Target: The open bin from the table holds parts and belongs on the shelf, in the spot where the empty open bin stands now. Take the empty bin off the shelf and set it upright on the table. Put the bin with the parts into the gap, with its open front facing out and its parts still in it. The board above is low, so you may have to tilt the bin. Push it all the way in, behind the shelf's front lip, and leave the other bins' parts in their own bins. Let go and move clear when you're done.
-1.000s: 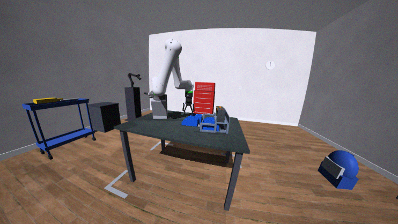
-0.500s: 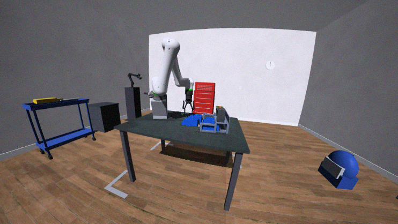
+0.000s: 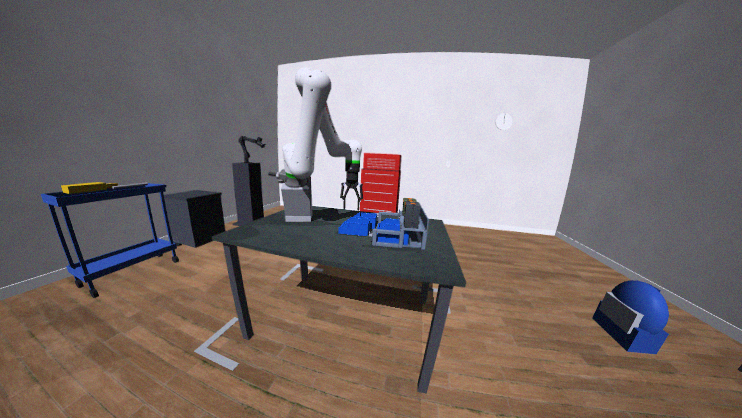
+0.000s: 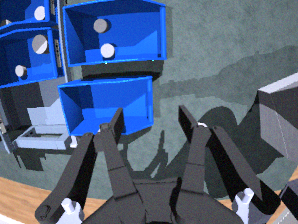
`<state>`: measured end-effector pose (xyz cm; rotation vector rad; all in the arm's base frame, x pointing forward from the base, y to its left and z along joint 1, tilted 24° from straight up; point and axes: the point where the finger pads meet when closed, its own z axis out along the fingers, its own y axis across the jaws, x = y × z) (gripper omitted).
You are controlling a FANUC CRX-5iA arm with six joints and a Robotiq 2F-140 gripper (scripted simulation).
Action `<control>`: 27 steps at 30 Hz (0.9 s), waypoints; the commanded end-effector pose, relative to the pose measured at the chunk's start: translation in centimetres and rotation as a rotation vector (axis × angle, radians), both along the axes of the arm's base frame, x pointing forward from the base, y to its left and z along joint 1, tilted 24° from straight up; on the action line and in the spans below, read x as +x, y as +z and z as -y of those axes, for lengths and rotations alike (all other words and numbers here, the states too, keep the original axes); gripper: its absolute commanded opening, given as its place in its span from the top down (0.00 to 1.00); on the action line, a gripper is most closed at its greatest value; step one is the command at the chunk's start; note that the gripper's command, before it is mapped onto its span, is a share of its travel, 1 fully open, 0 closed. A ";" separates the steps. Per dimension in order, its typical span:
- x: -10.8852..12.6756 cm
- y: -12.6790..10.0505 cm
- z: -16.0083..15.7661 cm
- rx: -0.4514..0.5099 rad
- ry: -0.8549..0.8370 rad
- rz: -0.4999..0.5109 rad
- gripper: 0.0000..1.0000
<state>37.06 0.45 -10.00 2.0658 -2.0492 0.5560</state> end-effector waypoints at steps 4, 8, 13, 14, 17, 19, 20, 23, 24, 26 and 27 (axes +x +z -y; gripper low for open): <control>0.0 0.6 -0.3 0.000 0.000 0.001 0.38; 0.0 0.7 -0.3 0.000 0.000 0.001 0.38; -0.1 0.7 -0.3 0.000 0.000 0.001 0.90; -0.1 0.7 -0.3 0.000 0.000 0.001 0.90; -0.1 0.7 -0.3 0.000 0.000 0.001 0.90; -0.1 0.7 -0.3 0.000 0.000 0.001 0.90; -0.1 0.7 -0.3 0.000 0.000 0.001 0.90; -0.1 0.7 -0.3 0.000 0.000 0.001 0.90; -0.1 0.7 -0.3 0.000 0.000 0.001 0.90; -0.1 0.7 -0.3 0.000 0.000 0.001 0.90; -0.1 0.7 -0.3 0.000 0.000 0.001 0.90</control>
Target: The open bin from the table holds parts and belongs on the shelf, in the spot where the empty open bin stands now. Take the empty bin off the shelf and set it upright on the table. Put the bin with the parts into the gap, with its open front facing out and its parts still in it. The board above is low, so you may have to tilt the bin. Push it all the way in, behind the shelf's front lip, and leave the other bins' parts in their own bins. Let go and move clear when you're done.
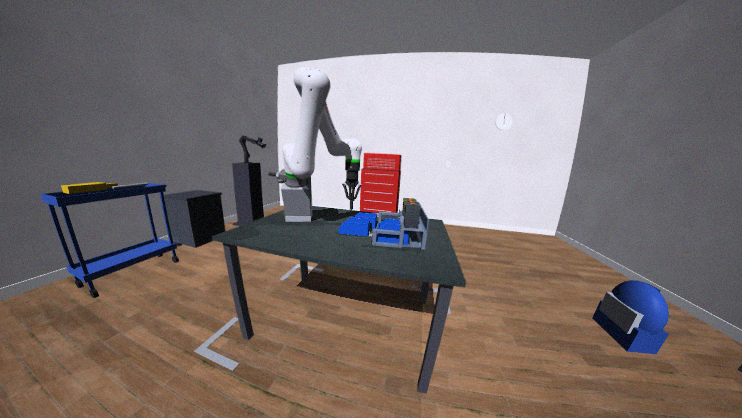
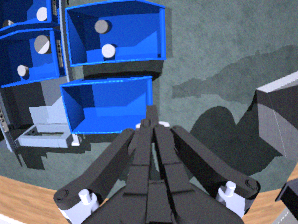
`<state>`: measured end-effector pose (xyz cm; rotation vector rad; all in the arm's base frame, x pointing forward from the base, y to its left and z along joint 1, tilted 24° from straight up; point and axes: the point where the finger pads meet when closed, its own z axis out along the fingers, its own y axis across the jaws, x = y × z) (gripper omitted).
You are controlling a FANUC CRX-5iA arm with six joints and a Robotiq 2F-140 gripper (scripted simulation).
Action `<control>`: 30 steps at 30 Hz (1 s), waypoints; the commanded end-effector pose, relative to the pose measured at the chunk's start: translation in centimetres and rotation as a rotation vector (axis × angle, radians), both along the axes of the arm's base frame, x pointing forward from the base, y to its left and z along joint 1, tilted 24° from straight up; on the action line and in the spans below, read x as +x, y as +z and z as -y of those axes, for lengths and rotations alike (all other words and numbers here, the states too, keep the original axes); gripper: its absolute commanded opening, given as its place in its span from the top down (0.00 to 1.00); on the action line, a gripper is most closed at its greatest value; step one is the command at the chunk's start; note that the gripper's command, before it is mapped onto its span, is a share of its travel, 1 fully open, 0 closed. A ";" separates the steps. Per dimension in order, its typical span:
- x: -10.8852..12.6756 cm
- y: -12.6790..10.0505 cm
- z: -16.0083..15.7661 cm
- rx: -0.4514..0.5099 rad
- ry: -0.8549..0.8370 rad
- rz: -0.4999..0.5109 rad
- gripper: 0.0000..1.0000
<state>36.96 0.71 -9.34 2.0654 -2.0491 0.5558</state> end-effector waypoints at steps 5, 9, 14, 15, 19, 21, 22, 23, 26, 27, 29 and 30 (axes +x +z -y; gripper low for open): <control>0.0 0.0 0.0 0.001 0.001 0.001 0.90; 0.0 0.0 0.0 0.001 0.001 0.001 0.90; 0.0 0.0 0.0 0.001 0.001 0.001 0.90; 0.0 0.0 0.0 0.001 0.001 0.001 0.90; 0.0 0.0 0.0 0.001 0.001 0.001 0.90; 0.1 0.1 0.0 0.002 -0.008 0.004 0.90; 0.2 0.2 0.0 0.004 -0.025 0.012 0.90; 0.4 0.3 0.0 0.009 -0.056 0.025 0.90; 1.5 1.2 0.1 0.036 -0.241 0.104 0.90; 2.0 1.6 0.2 0.050 -0.332 0.142 0.90; 3.2 2.7 0.5 0.066 -0.424 0.179 0.90; 3.8 3.3 0.7 0.076 -0.478 0.199 0.90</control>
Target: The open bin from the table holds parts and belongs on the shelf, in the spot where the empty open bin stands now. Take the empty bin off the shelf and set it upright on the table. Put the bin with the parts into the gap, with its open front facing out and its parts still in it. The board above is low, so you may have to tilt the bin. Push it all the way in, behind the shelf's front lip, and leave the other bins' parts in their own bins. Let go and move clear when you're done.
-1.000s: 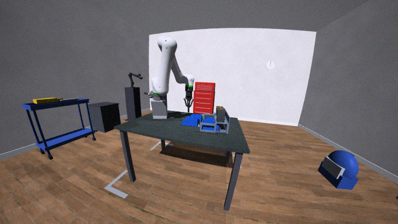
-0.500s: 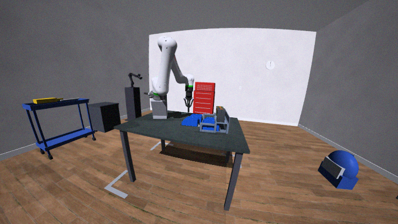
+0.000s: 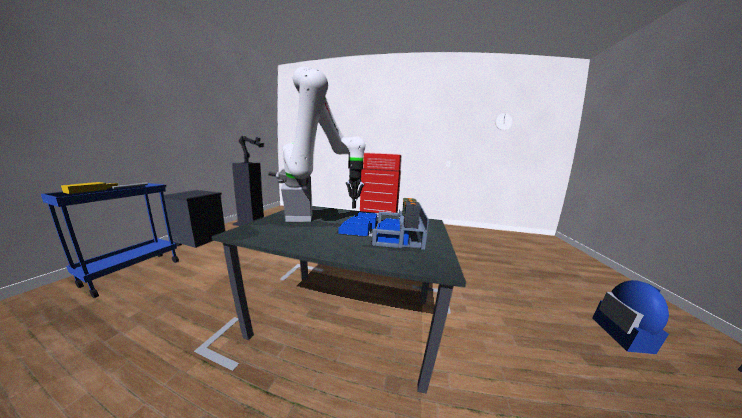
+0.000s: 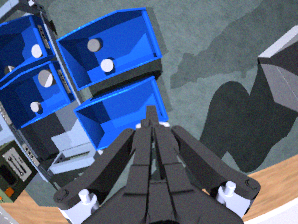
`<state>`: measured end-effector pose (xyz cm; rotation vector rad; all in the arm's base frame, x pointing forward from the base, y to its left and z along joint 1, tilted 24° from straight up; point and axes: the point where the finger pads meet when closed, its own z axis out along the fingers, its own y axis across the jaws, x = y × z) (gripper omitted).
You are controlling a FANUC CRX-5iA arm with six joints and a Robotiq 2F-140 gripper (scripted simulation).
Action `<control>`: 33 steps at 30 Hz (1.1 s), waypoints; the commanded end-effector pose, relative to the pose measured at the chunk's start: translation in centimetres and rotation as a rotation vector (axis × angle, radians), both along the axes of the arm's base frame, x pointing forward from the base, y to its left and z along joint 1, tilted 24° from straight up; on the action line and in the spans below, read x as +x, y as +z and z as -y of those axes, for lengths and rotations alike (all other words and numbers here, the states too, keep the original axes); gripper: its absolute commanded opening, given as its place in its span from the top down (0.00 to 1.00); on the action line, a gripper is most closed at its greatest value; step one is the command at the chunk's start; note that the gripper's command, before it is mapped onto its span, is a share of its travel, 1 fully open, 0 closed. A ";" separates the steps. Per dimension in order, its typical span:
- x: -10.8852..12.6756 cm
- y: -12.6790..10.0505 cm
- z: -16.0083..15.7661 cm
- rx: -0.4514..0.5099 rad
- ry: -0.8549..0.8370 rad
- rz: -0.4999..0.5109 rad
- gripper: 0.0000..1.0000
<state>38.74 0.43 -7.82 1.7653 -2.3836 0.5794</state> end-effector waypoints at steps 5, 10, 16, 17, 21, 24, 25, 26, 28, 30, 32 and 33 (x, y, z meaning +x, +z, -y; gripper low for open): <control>3.8 3.6 1.0 0.062 -0.433 0.183 0.90; 5.6 5.8 1.9 0.106 -0.691 0.283 0.90; 5.9 6.1 2.0 0.148 -0.993 0.404 0.90; 5.9 6.1 2.0 0.152 -1.040 0.424 0.76; 5.9 6.1 2.0 0.159 -1.161 0.483 0.76; 5.9 6.1 2.0 0.159 -1.161 0.483 0.76; 5.9 6.1 2.0 0.159 -1.161 0.483 0.76; 5.9 6.1 2.0 0.159 -1.161 0.483 0.76; 5.9 6.1 2.0 0.159 -1.161 0.483 0.76; 5.9 6.1 2.0 0.159 -1.161 0.483 0.76; 5.9 6.1 2.0 0.159 -1.161 0.483 0.76; 5.9 6.1 2.0 0.159 -1.161 0.483 0.76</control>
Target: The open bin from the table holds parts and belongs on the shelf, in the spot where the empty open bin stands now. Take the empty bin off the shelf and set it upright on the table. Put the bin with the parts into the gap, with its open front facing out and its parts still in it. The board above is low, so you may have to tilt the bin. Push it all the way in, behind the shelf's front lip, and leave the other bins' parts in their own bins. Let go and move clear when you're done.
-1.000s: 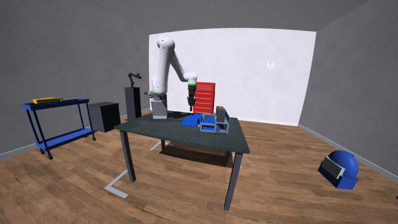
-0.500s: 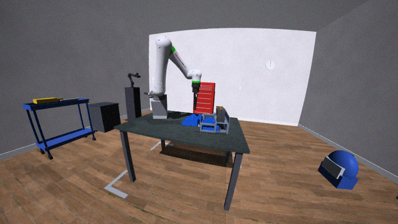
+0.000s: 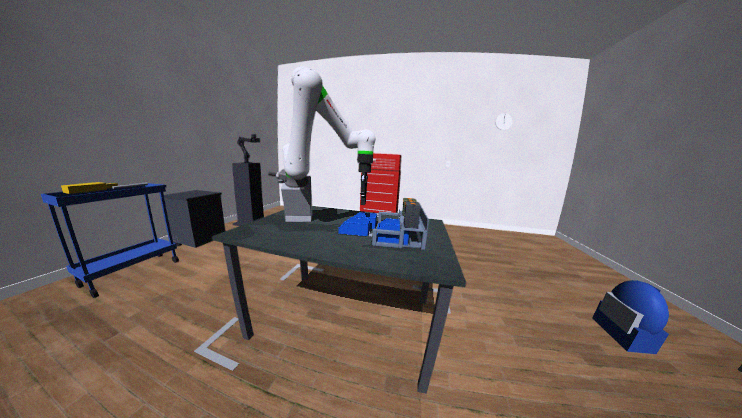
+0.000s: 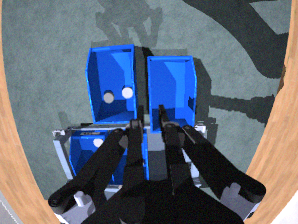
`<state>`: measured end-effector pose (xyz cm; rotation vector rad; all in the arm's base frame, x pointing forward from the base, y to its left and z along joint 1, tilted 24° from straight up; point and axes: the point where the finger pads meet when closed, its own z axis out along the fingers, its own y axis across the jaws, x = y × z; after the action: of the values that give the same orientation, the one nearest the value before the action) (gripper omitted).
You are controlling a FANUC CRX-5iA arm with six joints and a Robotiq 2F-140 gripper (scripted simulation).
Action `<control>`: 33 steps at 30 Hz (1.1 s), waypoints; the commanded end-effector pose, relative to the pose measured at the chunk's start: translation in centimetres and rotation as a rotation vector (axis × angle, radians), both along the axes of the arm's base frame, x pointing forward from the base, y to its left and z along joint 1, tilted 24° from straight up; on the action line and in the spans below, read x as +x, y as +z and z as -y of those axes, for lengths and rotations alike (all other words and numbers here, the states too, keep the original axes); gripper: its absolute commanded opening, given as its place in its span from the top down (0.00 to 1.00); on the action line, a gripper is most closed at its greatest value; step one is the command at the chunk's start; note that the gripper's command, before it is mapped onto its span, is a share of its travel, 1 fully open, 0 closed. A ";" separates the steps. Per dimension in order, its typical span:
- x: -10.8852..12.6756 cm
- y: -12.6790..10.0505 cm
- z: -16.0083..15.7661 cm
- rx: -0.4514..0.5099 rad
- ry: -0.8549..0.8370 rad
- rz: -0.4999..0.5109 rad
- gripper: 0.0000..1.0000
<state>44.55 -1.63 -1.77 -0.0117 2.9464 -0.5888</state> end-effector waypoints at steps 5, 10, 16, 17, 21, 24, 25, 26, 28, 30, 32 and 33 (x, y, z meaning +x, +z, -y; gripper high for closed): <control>0.1 0.0 -0.1 0.001 0.001 0.001 0.76; 0.1 0.0 -0.1 0.001 0.001 0.001 0.76; 0.1 0.0 -0.1 0.001 0.001 0.001 0.76; 0.1 0.0 -0.1 0.001 0.001 0.001 0.76; 0.1 0.0 -0.1 0.001 0.001 0.001 0.76; 0.1 0.0 0.0 0.001 0.001 0.001 0.76; 0.1 0.0 0.0 0.001 0.001 0.001 0.76; 0.1 0.0 0.0 0.001 0.001 0.001 0.76; 0.1 -0.1 0.0 0.001 0.001 0.002 0.76; 0.1 -0.3 0.1 0.000 0.001 0.002 0.76; 0.1 -0.4 0.1 0.000 0.001 0.002 0.76; 0.1 -0.5 0.2 0.000 0.001 0.002 0.76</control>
<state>44.61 -1.79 -2.19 -0.0119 2.9461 -0.5886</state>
